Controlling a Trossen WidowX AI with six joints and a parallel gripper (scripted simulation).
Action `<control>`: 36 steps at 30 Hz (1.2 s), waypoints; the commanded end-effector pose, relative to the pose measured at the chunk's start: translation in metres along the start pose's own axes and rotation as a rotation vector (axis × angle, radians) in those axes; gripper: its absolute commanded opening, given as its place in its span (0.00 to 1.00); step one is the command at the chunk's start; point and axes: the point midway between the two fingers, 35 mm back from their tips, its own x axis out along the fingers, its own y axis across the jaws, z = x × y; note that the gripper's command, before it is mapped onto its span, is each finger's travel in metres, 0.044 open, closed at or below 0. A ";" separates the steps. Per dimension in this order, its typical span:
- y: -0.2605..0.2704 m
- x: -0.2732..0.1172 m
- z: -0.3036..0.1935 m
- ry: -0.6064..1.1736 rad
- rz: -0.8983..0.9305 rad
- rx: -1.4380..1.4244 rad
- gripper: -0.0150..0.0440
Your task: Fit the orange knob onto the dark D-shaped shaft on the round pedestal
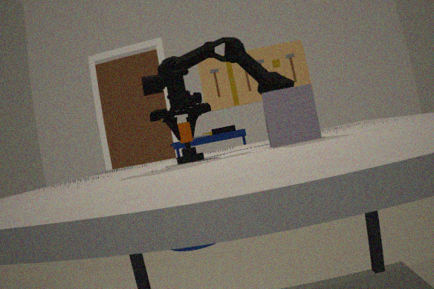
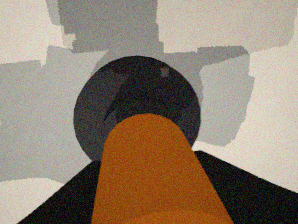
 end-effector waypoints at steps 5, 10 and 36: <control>0.003 0.000 -0.001 0.002 -0.006 0.929 0.25; 0.004 -0.001 -0.002 0.001 -0.006 1.241 0.25; 0.002 -0.005 0.004 -0.002 -0.007 2.290 0.25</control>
